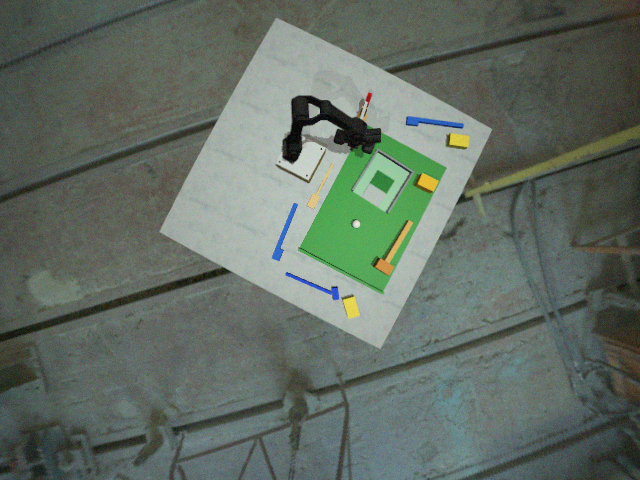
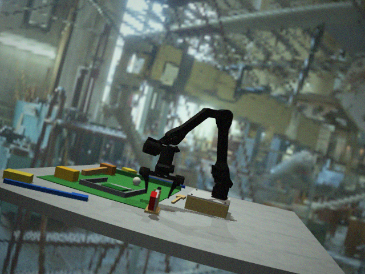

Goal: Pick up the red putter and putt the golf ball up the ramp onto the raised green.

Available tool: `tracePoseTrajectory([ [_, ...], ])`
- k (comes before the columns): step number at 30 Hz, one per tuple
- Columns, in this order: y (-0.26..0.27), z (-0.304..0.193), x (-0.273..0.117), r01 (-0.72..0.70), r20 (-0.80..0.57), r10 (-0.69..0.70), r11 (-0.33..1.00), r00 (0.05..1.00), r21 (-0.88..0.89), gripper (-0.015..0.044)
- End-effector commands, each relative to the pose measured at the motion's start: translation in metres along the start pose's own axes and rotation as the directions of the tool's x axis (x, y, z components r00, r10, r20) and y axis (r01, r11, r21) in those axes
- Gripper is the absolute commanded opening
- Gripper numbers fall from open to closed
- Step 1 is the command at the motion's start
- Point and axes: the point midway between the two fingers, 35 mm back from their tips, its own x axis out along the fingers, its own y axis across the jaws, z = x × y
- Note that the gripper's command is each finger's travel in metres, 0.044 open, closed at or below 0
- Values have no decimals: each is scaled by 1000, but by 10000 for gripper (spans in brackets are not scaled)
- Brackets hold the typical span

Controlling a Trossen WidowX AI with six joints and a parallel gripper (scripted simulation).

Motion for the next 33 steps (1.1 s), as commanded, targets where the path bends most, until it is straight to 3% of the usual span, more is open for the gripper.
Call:
tracePoseTrajectory([
  [1, 2, -3, 6, -6, -8, 6, 1000, 1000, 2, 440],
  [4, 2, -3, 7, -6, -8, 6, 1000, 1000, 2, 440],
  [19, 1, -1, 4, -3, -1, 3, 1000, 1000, 0, 46],
  [25, 1, -1, 3, -3, -1, 3, 1000, 1000, 0, 0],
  [33, -4, 11, -35, -3, -1, 3, 1000, 1000, 1, 0],
])
